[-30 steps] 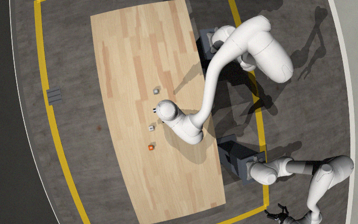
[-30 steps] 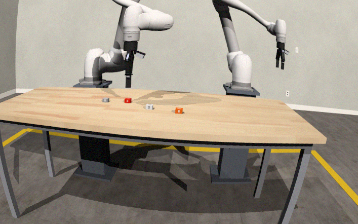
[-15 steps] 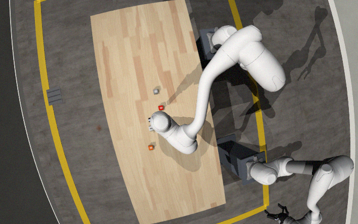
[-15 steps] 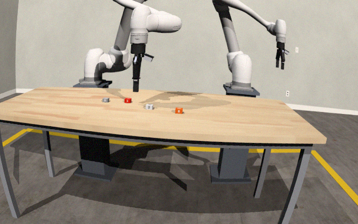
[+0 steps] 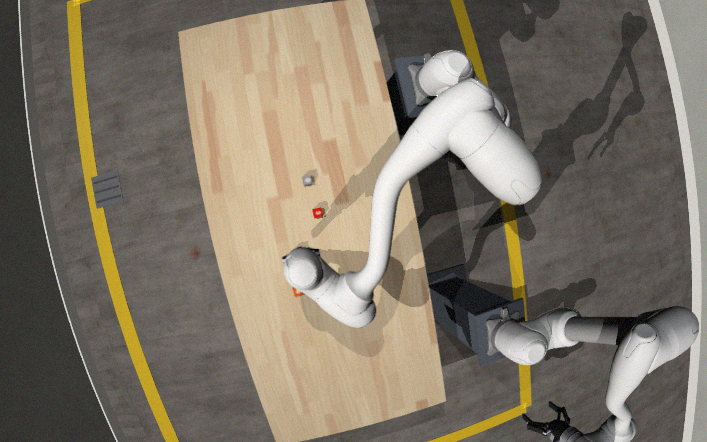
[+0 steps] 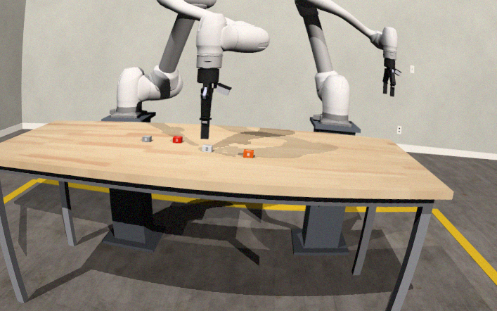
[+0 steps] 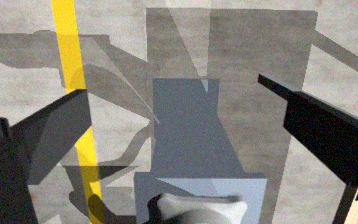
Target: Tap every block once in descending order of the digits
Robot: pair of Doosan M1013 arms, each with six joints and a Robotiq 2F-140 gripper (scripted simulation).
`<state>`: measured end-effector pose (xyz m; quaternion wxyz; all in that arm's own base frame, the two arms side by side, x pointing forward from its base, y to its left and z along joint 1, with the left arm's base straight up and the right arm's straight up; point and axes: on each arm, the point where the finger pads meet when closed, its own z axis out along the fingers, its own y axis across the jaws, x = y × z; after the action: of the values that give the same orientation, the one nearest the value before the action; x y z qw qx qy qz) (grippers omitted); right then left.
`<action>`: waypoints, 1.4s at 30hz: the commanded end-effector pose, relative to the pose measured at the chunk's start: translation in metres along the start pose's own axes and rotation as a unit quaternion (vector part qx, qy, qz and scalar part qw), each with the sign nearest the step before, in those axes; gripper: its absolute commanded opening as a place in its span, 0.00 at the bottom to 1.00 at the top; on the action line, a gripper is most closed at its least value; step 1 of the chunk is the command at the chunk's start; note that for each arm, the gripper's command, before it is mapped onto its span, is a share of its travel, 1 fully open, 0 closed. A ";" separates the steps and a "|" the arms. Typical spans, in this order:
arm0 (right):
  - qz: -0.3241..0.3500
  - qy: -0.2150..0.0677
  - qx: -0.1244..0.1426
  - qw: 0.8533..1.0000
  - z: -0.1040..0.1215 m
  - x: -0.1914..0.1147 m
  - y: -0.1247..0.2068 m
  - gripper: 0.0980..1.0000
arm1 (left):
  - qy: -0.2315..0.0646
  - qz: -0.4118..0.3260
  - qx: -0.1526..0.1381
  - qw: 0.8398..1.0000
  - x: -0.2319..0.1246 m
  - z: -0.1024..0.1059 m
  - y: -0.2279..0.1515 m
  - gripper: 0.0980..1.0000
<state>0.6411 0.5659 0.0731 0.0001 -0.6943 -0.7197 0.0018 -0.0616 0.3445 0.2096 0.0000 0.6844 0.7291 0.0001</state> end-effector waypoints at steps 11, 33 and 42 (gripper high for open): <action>0.000 0.001 -0.001 1.000 0.004 0.015 0.012 0.00 | 0.000 0.000 0.000 1.000 0.000 0.000 0.000 1.00; 0.000 0.001 -0.001 1.000 0.009 0.014 0.012 0.00 | 0.000 0.000 0.000 1.000 0.000 0.000 0.000 1.00; 0.000 0.001 -0.001 1.000 0.012 0.014 0.012 0.00 | 0.000 0.000 0.000 1.000 0.000 0.000 0.000 1.00</action>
<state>0.6518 0.5802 0.0602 0.0000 -0.6943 -0.7197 0.0010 -0.0616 0.3445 0.2096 0.0000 0.6844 0.7291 0.0001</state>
